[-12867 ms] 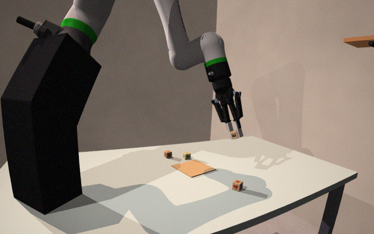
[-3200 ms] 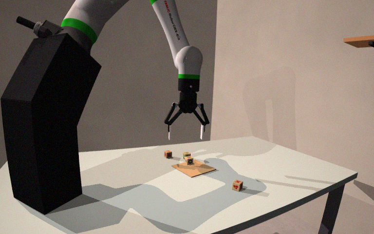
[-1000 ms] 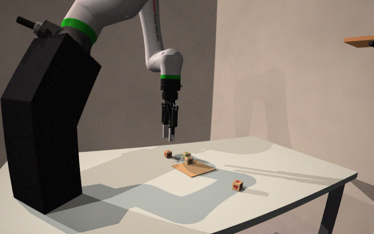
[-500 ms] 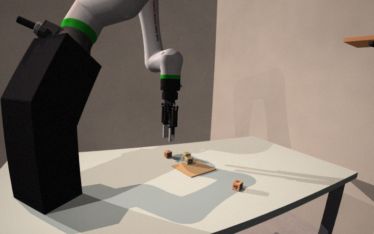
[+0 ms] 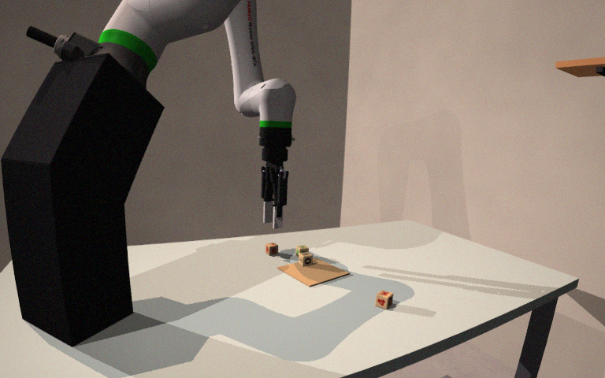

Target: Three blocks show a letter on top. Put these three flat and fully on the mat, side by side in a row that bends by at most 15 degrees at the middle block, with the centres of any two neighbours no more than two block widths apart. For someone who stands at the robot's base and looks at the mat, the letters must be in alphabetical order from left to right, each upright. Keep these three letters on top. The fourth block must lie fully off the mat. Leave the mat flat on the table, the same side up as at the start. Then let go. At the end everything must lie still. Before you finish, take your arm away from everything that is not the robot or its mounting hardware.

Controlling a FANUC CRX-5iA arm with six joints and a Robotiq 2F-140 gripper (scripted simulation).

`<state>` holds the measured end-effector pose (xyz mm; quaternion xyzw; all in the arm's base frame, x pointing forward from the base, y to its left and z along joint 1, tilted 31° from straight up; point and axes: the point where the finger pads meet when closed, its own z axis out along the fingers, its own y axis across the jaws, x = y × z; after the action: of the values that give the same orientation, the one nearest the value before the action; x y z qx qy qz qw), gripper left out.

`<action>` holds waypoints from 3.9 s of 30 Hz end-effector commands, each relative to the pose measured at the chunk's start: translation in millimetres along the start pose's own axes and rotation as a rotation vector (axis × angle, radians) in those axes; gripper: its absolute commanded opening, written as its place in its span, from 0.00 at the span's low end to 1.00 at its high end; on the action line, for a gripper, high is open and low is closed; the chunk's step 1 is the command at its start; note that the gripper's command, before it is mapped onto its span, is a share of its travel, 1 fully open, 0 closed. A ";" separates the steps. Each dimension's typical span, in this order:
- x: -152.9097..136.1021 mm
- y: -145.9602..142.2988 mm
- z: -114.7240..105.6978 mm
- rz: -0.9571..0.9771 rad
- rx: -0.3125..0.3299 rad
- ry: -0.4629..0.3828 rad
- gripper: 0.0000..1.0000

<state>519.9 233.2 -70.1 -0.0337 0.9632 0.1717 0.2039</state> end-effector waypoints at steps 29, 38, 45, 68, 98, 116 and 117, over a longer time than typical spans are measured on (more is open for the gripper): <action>0.0 0.7 28.3 0.000 0.002 0.000 0.40; 0.0 1.0 41.3 0.000 0.002 0.000 0.40; 0.0 1.2 47.3 0.000 0.002 0.000 0.40; 0.0 1.2 51.0 0.000 0.002 0.000 0.40; 0.1 1.2 88.0 0.000 0.002 0.000 0.40; 0.1 1.2 88.3 0.000 0.002 0.000 0.28; 0.1 1.2 88.3 0.000 0.002 0.000 0.28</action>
<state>553.3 264.8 -145.7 -0.0334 0.9634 0.1710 0.2039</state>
